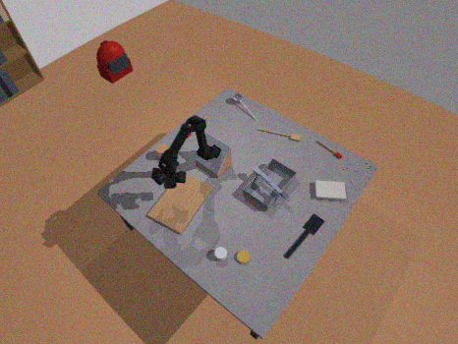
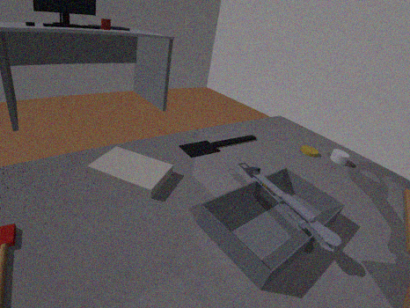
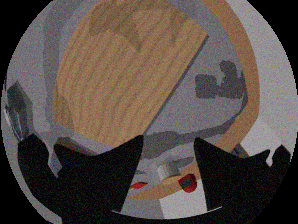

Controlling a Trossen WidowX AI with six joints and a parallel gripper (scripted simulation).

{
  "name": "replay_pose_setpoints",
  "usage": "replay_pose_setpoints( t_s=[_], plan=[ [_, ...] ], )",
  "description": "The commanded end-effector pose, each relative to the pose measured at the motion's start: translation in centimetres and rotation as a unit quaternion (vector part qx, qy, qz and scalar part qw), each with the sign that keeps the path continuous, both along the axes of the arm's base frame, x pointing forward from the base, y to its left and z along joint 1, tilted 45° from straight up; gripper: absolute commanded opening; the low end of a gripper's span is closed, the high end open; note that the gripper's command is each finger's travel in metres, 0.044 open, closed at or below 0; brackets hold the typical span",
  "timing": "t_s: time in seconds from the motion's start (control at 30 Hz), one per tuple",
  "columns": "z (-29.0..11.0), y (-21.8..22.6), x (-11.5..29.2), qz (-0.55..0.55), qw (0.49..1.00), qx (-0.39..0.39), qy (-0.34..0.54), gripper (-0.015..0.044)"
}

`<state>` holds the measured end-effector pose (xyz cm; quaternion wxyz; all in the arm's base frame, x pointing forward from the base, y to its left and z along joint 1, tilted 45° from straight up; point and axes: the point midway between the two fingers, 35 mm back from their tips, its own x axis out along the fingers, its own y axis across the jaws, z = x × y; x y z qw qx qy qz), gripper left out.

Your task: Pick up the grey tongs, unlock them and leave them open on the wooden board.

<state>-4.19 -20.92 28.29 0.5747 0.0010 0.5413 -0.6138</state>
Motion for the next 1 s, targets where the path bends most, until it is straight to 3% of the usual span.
replay_pose_setpoints(
  t_s=[0.0,0.23,0.5,0.7,0.97],
  plan=[
    [-0.2,-1.9,2.7,0.034,0.999,0.0,-0.027,0.026],
    [-2.3,-5.1,10.1,0.107,0.991,0.024,-0.078,0.026],
    [-5.2,-5.1,20.5,0.191,0.972,0.062,-0.124,0.026],
    [-8.7,-2.2,28.2,0.25,0.951,0.113,-0.146,0.026],
    [-14.1,4.9,37.3,0.311,0.921,0.175,-0.156,0.026]
  ],
)
